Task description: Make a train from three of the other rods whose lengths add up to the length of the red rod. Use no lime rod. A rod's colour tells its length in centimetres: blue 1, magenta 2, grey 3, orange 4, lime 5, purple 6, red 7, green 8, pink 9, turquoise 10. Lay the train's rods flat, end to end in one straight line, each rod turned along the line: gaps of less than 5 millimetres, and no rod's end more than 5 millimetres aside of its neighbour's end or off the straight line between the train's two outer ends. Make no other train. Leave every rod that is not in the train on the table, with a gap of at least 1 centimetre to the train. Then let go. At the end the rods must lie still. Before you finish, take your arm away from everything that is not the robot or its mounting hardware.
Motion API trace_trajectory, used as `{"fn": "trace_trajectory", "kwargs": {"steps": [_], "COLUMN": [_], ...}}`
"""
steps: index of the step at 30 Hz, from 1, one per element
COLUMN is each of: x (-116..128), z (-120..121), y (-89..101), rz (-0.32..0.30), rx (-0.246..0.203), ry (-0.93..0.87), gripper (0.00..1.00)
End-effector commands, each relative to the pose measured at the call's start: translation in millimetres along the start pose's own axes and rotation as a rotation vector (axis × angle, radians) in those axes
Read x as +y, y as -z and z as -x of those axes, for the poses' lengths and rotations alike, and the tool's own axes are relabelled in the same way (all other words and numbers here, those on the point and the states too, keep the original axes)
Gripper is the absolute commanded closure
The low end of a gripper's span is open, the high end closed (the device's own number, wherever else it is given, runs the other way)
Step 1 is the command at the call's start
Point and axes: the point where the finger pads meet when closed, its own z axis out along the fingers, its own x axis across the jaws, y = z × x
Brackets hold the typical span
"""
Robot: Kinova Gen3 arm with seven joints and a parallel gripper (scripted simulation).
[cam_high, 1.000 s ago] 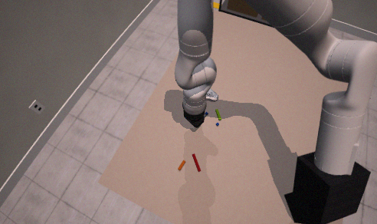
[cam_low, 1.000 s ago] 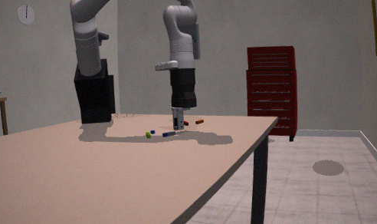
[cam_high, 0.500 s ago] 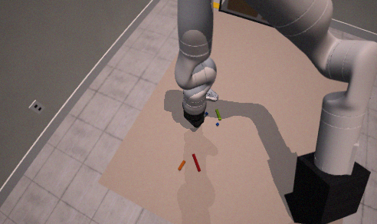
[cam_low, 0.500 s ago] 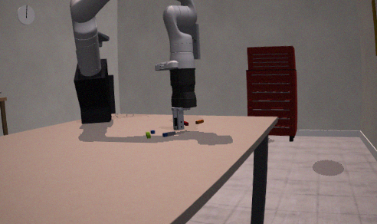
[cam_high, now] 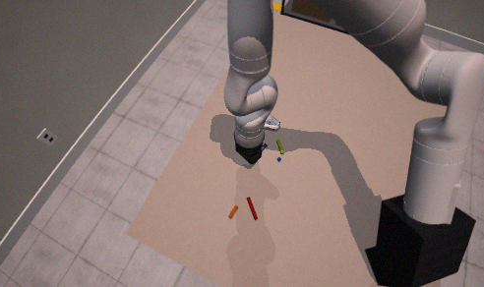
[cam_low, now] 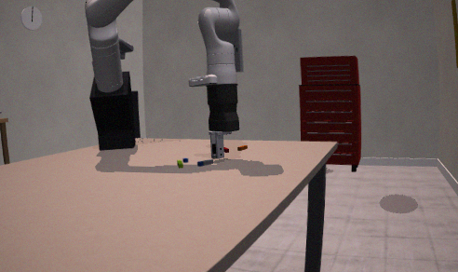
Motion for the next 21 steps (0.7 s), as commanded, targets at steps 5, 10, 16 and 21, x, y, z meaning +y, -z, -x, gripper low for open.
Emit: {"fn": "trace_trajectory", "kwargs": {"steps": [5,10,16,21], "x": [-1.2,-1.2,-1.2,-1.2], "z": [0.1,0.1,0.1,0.1], "y": [-5.5,-8.5,-9.8,-9.8], "rz": [-0.001,-0.001,-0.001,-0.001], "rx": [0.001,0.001,0.001,0.001], "ry": [-0.003,-0.003,-0.003,-0.003], "gripper": [0.76,0.76,0.76,0.76]}}
